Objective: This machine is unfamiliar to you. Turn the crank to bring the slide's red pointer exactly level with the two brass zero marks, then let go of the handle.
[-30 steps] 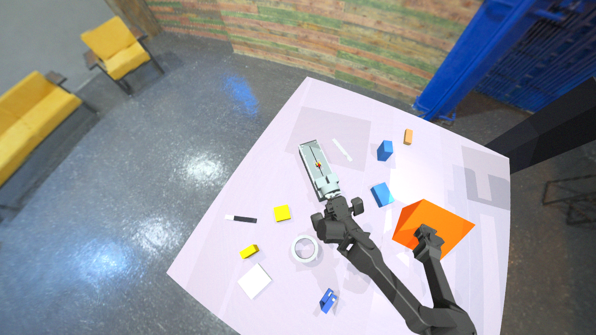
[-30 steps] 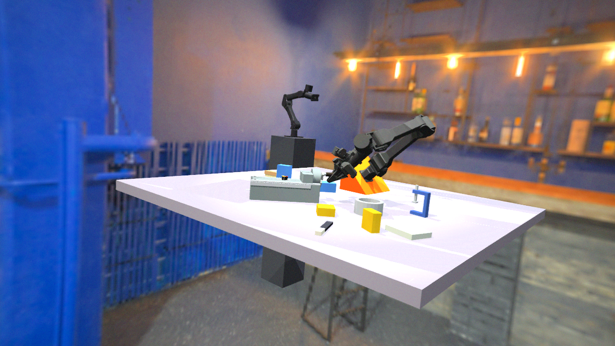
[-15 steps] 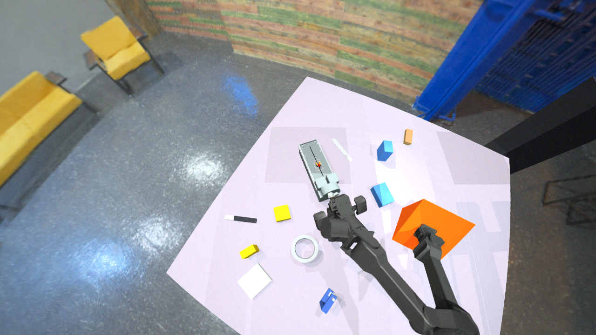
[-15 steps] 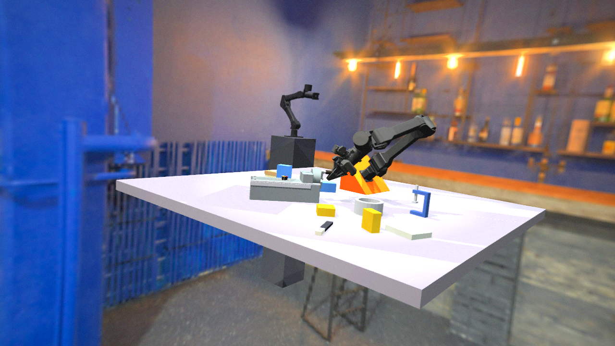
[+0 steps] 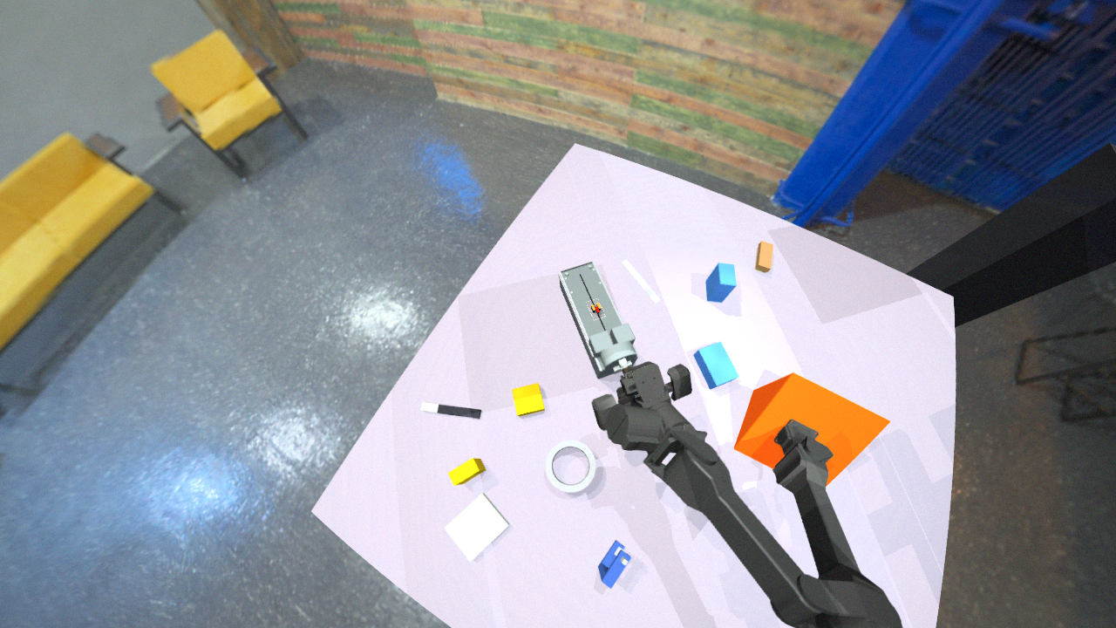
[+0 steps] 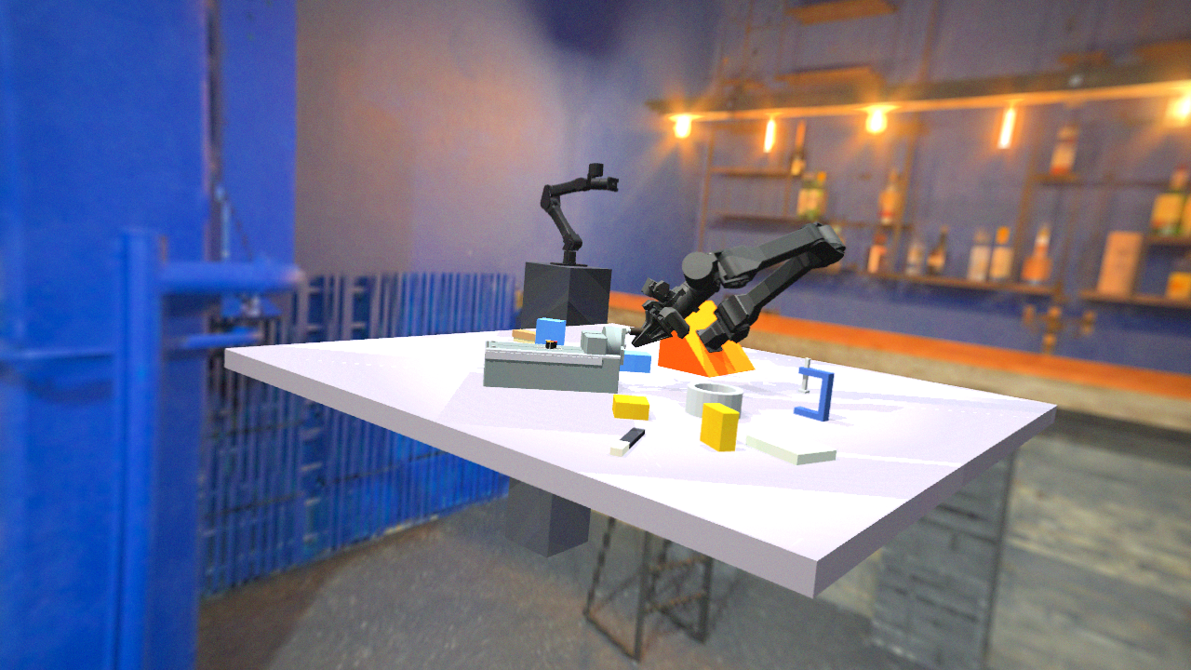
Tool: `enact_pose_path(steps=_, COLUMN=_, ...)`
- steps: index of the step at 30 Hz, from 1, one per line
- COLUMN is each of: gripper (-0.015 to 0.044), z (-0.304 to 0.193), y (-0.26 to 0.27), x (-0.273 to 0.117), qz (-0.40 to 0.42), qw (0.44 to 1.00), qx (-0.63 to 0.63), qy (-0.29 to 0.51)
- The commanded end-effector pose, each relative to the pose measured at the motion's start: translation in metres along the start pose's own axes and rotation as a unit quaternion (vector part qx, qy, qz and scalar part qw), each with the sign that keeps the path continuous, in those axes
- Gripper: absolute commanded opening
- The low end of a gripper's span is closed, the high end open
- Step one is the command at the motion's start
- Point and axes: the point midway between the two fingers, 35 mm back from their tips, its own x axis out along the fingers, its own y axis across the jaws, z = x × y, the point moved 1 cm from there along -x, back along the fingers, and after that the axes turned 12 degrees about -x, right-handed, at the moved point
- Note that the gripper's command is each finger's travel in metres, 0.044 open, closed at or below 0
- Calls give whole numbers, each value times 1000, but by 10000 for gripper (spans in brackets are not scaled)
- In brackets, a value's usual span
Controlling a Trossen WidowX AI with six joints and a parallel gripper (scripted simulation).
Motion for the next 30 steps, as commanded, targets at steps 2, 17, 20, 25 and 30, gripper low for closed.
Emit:
enact_pose_path(steps=2, gripper=0, z=-1, y=-10, x=-1, qz=-8, qw=1000, qx=5, qy=0)
enact_pose_path(steps=17, gripper=0, z=-4, y=-15, x=0, qz=-8, qw=1000, qx=5, qy=0)
enact_pose_path(steps=20, gripper=0, z=-4, y=-16, x=1, qz=-8, qw=1000, qx=5, qy=0)
enact_pose_path(steps=25, gripper=0, z=-5, y=-17, x=1, qz=-8, qw=1000, qx=5, qy=0)
enact_pose_path(steps=30, gripper=0, z=-5, y=-17, x=1, qz=-8, qw=1000, qx=5, qy=0)
